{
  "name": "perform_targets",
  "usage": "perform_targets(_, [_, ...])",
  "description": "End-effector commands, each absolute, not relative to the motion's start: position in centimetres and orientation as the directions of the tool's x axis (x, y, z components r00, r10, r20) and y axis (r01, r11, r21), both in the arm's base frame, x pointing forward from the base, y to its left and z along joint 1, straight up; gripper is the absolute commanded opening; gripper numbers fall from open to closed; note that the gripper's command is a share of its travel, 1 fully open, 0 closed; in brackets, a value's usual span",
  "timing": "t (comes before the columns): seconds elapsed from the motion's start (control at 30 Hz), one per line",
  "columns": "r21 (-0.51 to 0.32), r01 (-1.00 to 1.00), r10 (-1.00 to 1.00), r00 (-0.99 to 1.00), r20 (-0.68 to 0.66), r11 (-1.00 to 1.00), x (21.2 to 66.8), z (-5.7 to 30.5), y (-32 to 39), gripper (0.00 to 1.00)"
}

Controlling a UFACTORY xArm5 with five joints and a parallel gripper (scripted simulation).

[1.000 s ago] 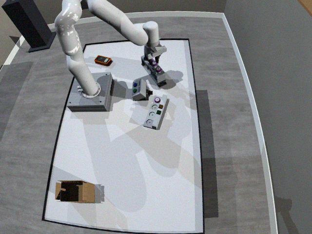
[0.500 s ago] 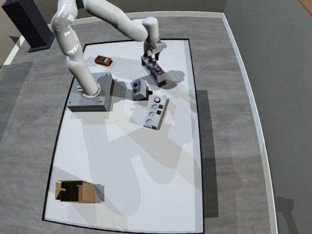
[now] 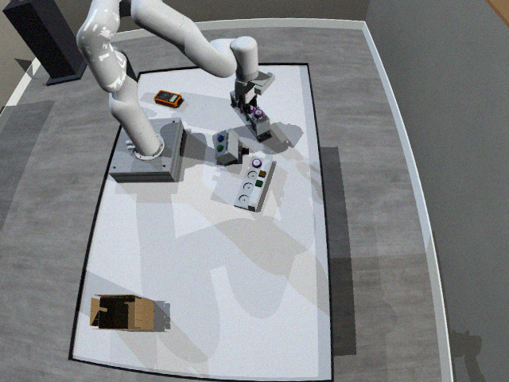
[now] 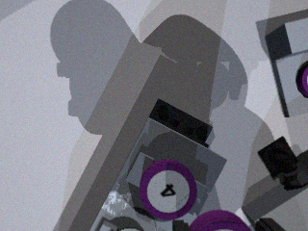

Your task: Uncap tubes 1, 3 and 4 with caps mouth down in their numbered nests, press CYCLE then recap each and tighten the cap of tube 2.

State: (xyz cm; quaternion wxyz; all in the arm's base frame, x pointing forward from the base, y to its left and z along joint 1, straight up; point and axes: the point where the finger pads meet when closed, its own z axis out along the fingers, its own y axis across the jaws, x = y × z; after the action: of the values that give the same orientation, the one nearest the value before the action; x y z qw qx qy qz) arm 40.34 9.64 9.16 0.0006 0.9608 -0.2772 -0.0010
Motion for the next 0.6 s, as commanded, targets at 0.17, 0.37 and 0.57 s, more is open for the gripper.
perform_targets(0.17, [-0.008, -0.325, -0.325, 0.946, 0.005, -0.946, 40.1, 9.3, 4.4, 0.00])
perform_targets(0.37, [-0.007, -0.325, -0.325, 0.946, 0.005, -0.946, 39.8, 9.3, 0.7, 0.00])
perform_targets(0.57, [-0.007, -0.325, -0.325, 0.946, 0.005, -0.946, 39.5, 9.3, -2.7, 0.00])
